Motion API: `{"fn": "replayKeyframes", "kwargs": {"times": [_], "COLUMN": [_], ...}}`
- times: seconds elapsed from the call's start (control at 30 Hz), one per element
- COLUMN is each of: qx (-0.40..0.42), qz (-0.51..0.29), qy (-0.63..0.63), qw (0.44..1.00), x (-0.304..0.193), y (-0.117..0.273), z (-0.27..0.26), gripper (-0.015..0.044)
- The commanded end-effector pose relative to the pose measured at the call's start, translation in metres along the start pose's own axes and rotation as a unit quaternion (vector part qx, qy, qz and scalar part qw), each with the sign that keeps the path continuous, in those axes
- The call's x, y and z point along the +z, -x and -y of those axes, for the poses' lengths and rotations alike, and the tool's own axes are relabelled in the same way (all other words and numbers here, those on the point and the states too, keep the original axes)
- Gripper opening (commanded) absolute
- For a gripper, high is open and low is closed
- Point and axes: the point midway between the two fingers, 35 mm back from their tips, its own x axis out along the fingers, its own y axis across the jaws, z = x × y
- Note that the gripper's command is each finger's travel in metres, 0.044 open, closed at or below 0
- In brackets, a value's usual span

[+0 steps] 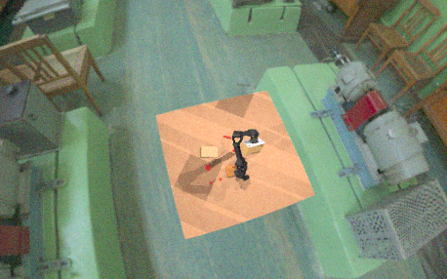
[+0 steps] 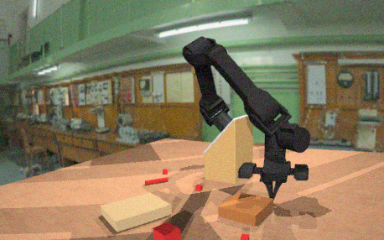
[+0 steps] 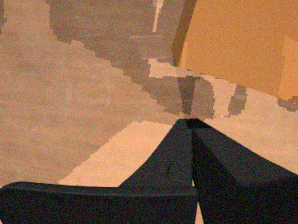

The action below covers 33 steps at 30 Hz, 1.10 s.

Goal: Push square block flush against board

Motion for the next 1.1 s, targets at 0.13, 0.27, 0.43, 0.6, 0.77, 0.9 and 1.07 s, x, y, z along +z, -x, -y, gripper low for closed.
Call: {"fn": "replayKeyframes", "kwargs": {"times": [0.13,0.27,0.43,0.6,0.77,0.9,1.07], "qx": [0.0,0.0,-0.001,-0.001,0.0,0.0,-0.001], "qz": [-0.004,-0.005,-0.005,-0.002,-0.005,-0.005,-0.005], "qy": [-0.001,-0.001,-0.001,0.0,-0.001,-0.004,-0.076], "qw": [1.0,1.0,1.0,1.0,1.0,1.0,0.997], "x": [-0.016,-0.023,-0.031,-0.026,-0.027,-0.026,-0.005], "y": [-0.001,-0.001,-0.002,0.011,0.054,0.054,0.053], "z": [0.0,0.0,0.001,-0.001,-0.001,-0.001,-0.001], "gripper": [0.0,0.0,0.0,0.0,0.0,0.0,0.0]}}
